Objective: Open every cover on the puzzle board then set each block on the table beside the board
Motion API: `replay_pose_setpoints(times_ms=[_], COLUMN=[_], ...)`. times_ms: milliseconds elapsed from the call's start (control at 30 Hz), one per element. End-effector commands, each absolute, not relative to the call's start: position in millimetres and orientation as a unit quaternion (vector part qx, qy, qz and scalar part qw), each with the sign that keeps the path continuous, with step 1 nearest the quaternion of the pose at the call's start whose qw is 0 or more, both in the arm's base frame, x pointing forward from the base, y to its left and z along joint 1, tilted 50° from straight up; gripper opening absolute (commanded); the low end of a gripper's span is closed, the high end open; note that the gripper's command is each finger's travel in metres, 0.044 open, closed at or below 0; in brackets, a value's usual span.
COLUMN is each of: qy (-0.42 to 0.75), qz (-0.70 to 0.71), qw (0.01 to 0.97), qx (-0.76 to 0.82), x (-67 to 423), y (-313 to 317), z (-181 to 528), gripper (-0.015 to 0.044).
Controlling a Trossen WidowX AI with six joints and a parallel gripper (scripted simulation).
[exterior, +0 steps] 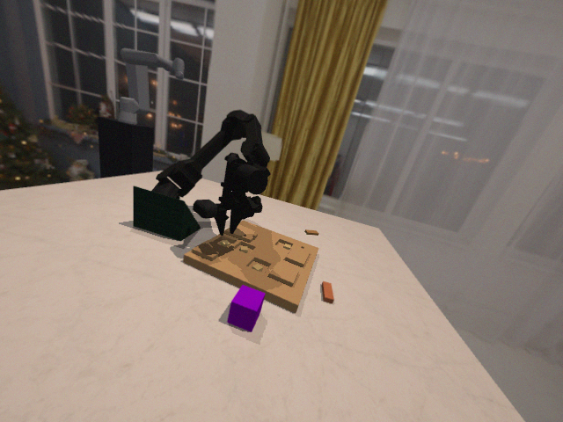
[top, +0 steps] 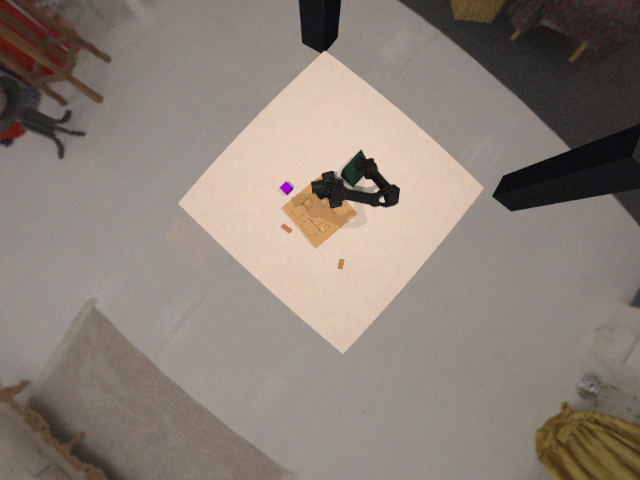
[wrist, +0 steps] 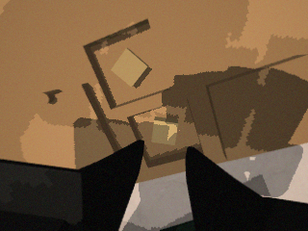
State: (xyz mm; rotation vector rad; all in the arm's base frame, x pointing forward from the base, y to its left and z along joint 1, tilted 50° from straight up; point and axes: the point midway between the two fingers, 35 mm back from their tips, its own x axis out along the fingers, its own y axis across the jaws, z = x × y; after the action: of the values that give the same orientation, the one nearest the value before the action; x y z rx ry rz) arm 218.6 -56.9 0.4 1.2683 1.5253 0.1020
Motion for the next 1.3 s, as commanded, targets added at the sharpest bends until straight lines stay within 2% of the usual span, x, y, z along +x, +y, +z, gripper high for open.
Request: replay_pose_setpoints(times_ms=[0, 1267], qy=[0.642, 0.642], qz=[0.043, 0.044], qw=[0.545, 0.545], qx=[0.537, 0.537], x=[219.4, 224.8], y=[-54.7, -33.2], z=[-1.1, -19.5], gripper=[0.0144, 0.0144])
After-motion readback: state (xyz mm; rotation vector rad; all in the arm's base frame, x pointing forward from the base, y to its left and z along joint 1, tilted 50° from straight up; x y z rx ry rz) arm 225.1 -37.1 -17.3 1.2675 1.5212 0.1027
